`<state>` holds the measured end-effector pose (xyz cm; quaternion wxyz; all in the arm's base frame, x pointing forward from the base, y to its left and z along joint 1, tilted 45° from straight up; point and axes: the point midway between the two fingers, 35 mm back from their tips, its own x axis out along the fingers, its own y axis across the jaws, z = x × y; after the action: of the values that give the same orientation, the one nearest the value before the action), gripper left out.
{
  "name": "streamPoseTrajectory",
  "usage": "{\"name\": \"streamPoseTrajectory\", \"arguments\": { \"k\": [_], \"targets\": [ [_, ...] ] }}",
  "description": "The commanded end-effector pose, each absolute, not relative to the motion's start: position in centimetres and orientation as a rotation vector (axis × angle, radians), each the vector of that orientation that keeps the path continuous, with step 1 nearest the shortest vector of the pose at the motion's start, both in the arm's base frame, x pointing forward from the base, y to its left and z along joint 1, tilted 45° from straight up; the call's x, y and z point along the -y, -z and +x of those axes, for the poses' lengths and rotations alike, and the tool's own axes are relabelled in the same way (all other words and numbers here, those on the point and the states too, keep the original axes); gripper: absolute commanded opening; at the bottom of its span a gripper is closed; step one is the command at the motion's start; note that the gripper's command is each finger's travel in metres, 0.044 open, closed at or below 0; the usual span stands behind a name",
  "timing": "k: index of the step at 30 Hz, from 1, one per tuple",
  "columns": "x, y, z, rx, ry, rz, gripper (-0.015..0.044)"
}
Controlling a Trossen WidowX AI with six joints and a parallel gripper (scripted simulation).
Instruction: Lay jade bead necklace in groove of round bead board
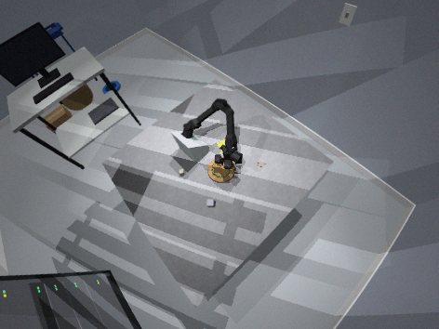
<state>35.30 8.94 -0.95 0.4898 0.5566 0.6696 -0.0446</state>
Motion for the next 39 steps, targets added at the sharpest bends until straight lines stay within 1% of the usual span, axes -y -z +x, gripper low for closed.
{"name": "streamPoseTrajectory", "arguments": {
  "k": [1,3,10,15,39],
  "targets": [
    [-8.9,0.9,35.3,-1.626,0.104,1.347,0.044],
    [-8.9,0.9,35.3,-1.626,0.104,1.347,0.044],
    [-6.0,-0.7,35.6,-1.635,0.169,1.404,0.0256],
    [-6.0,-0.7,35.6,-1.636,0.171,1.406,0.0125],
    [-8.2,1.6,36.0,-1.635,0.17,1.406,0.012]
  ]
}}
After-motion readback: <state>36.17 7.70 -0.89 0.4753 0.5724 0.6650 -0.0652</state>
